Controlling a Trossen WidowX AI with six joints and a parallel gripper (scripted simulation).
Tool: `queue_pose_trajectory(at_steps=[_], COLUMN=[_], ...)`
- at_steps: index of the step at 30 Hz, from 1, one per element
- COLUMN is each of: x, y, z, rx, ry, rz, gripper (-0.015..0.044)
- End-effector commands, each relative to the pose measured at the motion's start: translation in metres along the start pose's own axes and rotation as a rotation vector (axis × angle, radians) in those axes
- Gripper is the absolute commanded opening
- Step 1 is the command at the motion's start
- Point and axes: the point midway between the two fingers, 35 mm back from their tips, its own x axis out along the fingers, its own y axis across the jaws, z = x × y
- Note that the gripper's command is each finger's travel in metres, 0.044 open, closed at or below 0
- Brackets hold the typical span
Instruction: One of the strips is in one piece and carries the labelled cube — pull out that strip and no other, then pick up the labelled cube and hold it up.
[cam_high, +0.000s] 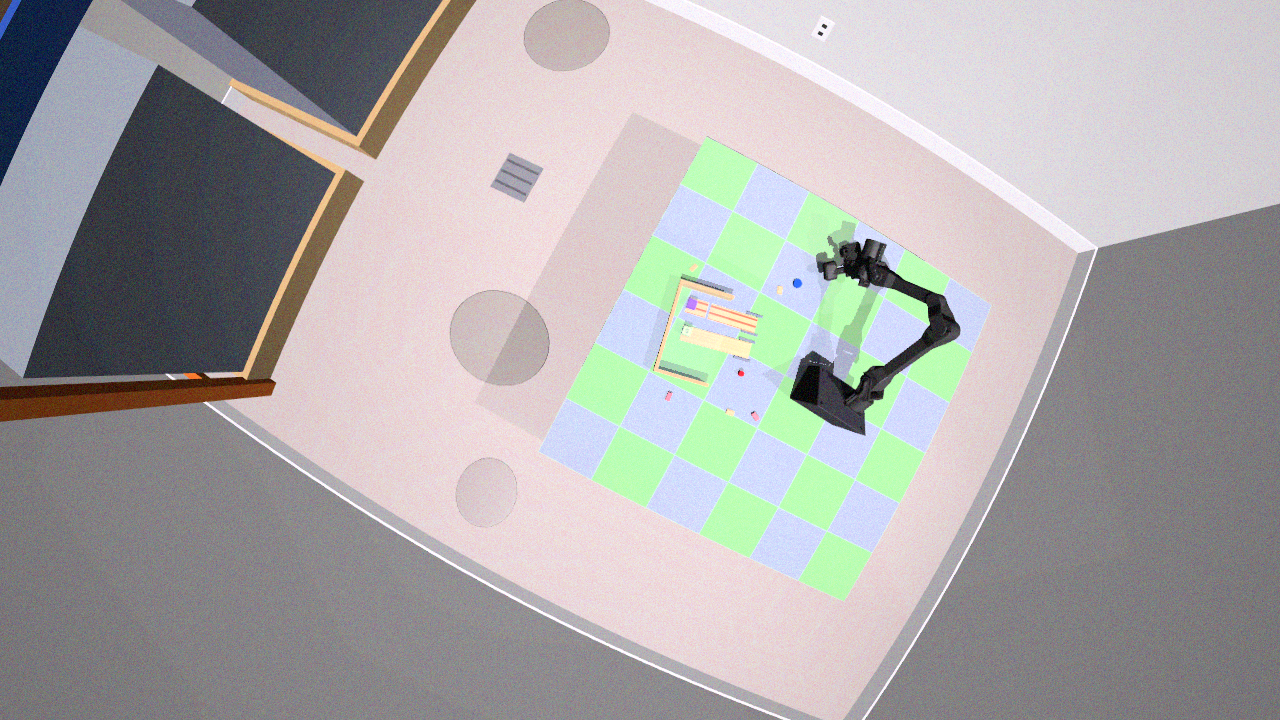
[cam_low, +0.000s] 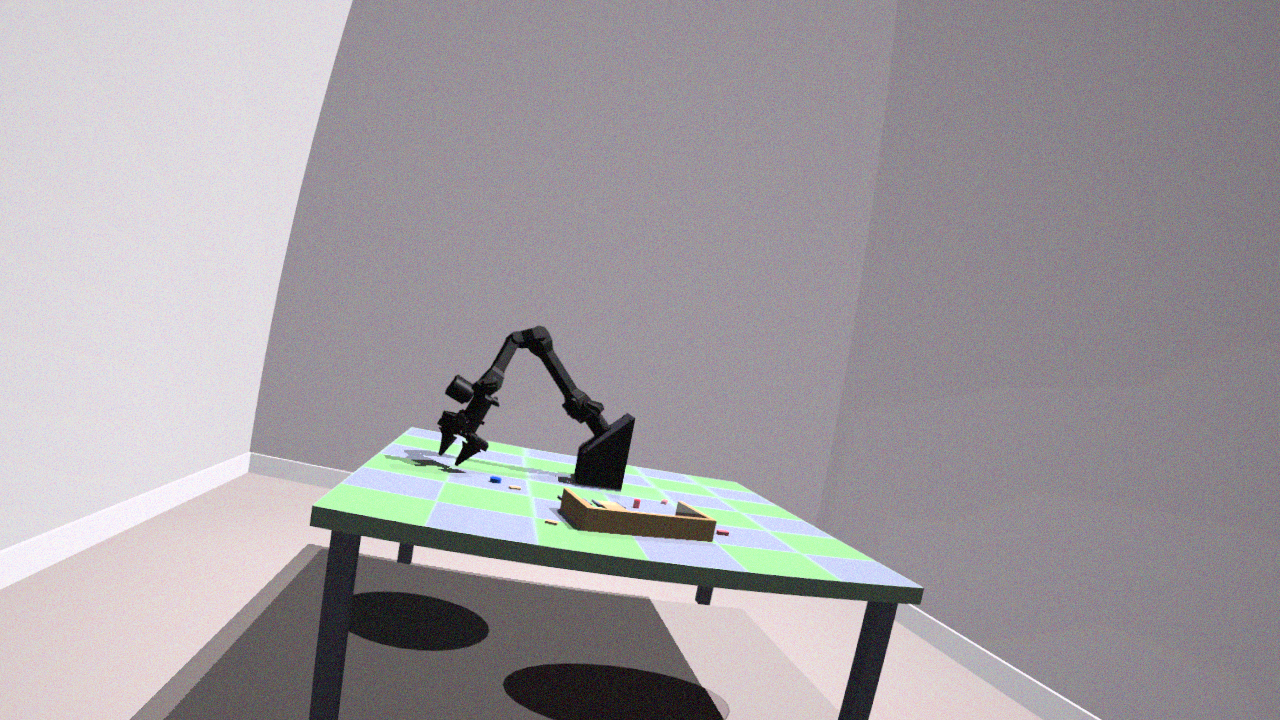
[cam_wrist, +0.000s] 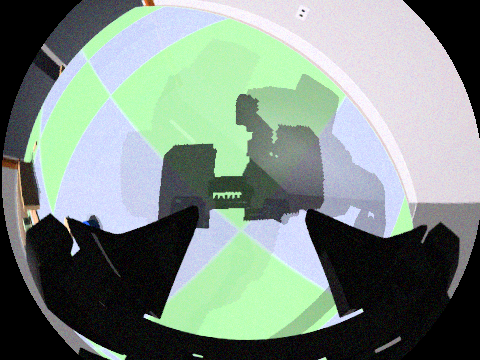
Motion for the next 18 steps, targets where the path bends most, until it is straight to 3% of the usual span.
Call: queue_pose_trajectory(at_steps=[1,9,18], x=[-0.010,-0.066,-0.164], y=[0.052,0.186,0.300], z=[0.001,-0.010,-0.061], rx=[-0.043,-0.197,-0.385], ry=[-0.030,-0.148,-0.312], rz=[0.064,0.243,0.435], gripper=[0.0400,0.0400,0.0400])
